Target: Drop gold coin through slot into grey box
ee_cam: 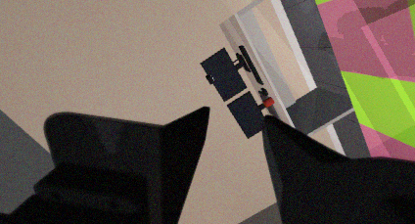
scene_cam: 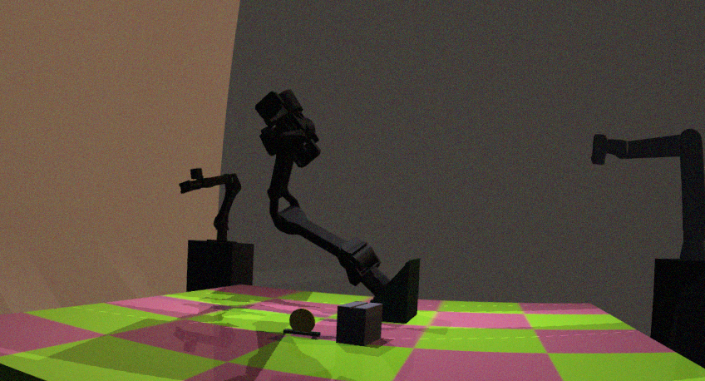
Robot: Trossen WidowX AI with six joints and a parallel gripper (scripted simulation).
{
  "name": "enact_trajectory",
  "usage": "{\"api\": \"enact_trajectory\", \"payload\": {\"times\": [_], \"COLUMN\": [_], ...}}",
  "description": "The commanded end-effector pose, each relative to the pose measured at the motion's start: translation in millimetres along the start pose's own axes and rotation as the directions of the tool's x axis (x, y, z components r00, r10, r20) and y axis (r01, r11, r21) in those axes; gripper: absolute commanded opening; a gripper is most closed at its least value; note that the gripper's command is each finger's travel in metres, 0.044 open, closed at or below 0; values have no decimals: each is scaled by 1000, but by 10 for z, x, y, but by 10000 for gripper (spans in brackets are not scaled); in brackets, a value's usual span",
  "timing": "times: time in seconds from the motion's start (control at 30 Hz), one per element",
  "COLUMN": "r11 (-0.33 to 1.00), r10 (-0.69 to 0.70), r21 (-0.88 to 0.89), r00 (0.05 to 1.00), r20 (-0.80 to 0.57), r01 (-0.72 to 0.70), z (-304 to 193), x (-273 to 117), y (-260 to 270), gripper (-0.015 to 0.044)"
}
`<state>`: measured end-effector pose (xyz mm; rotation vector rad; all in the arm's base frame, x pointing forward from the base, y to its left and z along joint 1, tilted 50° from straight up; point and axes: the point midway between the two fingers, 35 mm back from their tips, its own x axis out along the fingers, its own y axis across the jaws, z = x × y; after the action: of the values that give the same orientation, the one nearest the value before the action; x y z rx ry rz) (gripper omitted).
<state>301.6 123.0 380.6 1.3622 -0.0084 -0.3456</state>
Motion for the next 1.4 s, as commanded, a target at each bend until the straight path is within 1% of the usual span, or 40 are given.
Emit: {"api": "enact_trajectory", "payload": {"times": [0.0,0.13,0.27,0.4,0.53,0.57,0.6,0.97,1.1,1.37], "r11": [958,862,708,496,241,198,179,175,175,176], "r10": [-218,-393,-554,-684,-759,-765,-767,-768,-767,-766], "r21": [-163,-248,-282,-260,-187,-172,-164,-163,-163,-162], "r00": [970,892,757,558,305,262,242,238,238,238], "r20": [111,223,347,470,575,588,594,595,596,597], "r01": [234,442,647,828,952,965,970,971,971,971], "z": [-13,106,323,615,940,991,1015,1032,1240,1342], "x": [470,754,933,992,929,909,900,903,978,1017], "y": [-582,-1095,-1613,-2113,-2542,-2601,-2627,-2646,-2866,-2995], "gripper": [161,161,161,161,161,161,161,161,161,161]}}
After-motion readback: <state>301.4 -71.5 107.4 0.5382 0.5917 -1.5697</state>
